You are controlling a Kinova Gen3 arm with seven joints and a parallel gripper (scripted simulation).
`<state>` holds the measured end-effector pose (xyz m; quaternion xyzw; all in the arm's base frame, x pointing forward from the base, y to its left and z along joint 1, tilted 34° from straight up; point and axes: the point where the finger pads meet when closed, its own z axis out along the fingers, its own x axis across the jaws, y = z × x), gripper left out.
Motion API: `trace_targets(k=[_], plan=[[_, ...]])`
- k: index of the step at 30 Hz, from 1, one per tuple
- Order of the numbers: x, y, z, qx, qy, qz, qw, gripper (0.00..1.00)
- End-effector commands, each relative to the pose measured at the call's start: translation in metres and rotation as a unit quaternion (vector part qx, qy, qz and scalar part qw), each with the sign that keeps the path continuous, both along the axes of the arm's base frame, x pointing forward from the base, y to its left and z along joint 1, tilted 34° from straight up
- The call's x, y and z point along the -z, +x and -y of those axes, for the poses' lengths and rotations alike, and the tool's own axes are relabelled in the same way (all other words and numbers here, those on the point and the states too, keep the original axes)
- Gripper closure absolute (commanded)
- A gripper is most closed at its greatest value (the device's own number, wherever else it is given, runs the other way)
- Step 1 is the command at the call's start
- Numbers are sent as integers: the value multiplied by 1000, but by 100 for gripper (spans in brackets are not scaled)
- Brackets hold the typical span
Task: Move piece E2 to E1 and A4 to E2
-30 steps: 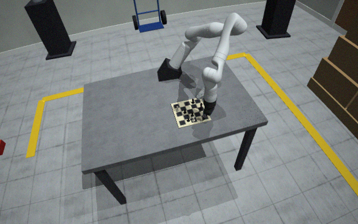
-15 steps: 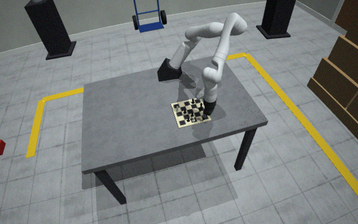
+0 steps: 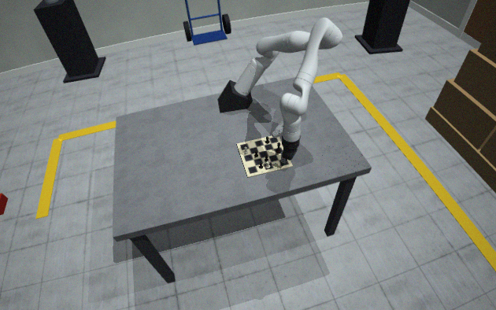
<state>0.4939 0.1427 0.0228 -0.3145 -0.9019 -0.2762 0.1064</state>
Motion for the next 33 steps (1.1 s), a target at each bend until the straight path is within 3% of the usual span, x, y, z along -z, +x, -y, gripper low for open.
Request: trace_targets(k=[1, 33], plan=[[0, 1, 0, 1, 0, 1, 1000, 100], [2, 1, -1, 1, 0, 1, 1000, 100]])
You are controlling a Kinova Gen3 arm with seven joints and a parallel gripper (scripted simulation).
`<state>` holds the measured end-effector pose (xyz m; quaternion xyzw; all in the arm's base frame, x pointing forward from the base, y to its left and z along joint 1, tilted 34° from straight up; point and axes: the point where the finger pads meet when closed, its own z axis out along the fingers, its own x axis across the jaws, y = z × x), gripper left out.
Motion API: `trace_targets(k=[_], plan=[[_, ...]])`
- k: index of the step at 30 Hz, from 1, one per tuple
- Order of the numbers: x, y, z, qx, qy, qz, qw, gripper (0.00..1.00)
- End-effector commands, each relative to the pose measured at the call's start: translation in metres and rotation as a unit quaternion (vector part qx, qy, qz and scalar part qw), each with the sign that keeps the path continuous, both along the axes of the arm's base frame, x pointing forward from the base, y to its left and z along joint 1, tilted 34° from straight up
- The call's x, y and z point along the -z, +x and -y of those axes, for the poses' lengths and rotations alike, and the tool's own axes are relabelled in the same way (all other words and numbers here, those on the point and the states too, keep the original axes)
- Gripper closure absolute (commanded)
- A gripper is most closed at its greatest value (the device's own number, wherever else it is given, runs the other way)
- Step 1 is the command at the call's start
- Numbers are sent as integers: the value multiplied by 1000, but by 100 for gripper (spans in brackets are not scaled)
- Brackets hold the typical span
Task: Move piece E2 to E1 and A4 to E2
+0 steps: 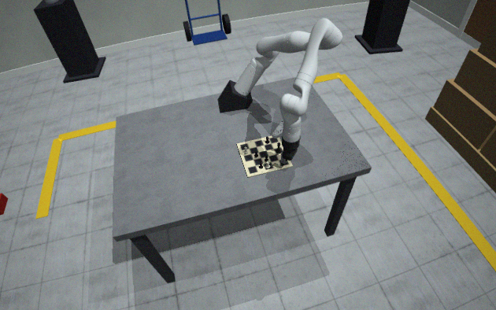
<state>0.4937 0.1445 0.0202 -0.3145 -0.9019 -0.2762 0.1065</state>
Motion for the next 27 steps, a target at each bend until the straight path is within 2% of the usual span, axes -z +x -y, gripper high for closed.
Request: trace_targets(k=[1, 20, 21, 23, 24, 26, 27], plan=[[-1, 1, 1, 1, 0, 1, 1000, 100], [-1, 1, 1, 1, 0, 1, 1000, 100], [-1, 1, 1, 1, 0, 1, 1000, 86], [-1, 1, 1, 1, 0, 1, 1000, 86], [-1, 1, 1, 1, 0, 1, 1000, 73], [-1, 1, 1, 1, 0, 1, 1000, 73], [-1, 1, 1, 1, 0, 1, 1000, 59]])
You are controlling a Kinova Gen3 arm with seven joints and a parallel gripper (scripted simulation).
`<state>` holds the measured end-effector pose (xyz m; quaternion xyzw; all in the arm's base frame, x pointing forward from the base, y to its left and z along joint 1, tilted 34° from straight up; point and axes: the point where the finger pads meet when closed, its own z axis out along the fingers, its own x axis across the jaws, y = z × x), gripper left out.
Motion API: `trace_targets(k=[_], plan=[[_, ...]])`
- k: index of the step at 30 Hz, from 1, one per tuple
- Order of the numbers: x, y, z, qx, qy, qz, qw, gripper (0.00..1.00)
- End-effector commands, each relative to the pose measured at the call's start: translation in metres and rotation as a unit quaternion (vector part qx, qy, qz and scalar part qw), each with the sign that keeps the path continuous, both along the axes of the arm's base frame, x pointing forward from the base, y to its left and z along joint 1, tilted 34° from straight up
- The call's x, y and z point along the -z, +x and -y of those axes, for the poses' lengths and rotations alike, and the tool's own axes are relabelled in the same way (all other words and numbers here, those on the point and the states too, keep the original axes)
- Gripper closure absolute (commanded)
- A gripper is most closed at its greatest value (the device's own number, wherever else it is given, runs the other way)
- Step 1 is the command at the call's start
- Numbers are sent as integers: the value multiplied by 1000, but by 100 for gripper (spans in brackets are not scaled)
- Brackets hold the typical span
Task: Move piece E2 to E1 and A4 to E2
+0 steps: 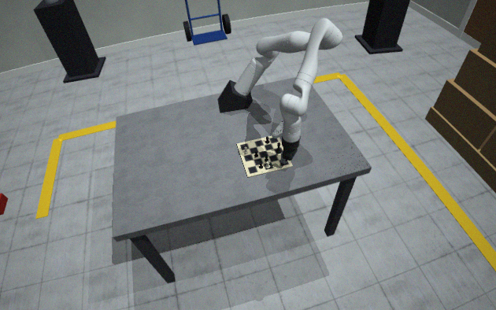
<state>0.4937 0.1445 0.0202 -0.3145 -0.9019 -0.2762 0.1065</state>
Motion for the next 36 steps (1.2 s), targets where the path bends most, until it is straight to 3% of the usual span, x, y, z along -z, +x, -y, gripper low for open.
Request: trace_targets(k=[1, 4, 5, 7, 8, 23, 34, 36], plan=[[-1, 1, 1, 1, 0, 1, 1000, 59], [-1, 1, 1, 1, 0, 1, 1000, 59], [-1, 1, 1, 1, 0, 1, 1000, 46], [-1, 1, 1, 1, 0, 1, 1000, 46], [-1, 1, 1, 1, 0, 1, 1000, 32], [-4, 1, 3, 1, 0, 1, 1000, 32], [-44, 2, 30, 1, 0, 1, 1000, 32], [-44, 2, 30, 1, 0, 1, 1000, 32]])
